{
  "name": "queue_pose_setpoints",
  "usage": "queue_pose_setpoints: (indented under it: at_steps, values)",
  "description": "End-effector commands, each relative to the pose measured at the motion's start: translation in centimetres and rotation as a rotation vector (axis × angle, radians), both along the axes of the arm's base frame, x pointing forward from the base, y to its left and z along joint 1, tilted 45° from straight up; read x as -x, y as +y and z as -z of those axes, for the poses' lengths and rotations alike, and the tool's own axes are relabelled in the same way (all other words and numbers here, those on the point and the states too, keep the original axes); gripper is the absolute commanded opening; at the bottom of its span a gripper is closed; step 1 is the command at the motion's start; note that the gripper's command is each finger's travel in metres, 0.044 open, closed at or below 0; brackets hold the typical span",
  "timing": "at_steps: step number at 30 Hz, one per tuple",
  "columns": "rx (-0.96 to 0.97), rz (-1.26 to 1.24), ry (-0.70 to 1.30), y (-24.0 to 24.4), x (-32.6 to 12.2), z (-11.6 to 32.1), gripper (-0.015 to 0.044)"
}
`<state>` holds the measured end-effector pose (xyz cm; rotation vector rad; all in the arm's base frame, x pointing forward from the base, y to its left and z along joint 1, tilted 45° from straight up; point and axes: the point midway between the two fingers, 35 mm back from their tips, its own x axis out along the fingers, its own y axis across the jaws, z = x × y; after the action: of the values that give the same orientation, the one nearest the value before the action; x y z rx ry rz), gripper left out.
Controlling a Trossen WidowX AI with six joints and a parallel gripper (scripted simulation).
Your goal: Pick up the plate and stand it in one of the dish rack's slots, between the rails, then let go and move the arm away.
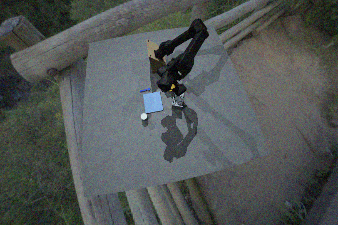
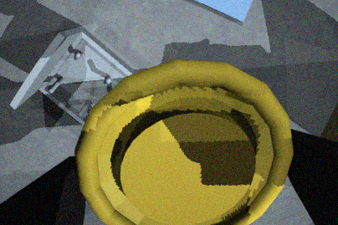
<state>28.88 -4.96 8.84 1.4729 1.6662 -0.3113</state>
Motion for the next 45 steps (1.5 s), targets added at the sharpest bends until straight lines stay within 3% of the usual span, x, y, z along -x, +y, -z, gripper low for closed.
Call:
queue_pose_setpoints:
  at_steps: [1, 22, 29, 45]
  values:
    - [-0.018, 0.094, 0.090, 1.3, 0.8, -1.0, 0.0000]
    - [-0.084, 0.590, 0.575, 7.4, 5.6, -5.0, 0.0000]
    - [-0.067, 0.585, 0.572, 7.5, 5.7, -4.7, 0.0000]
    - [0.333, 0.400, 0.354, 8.3, 5.3, 2.2, 0.0000]
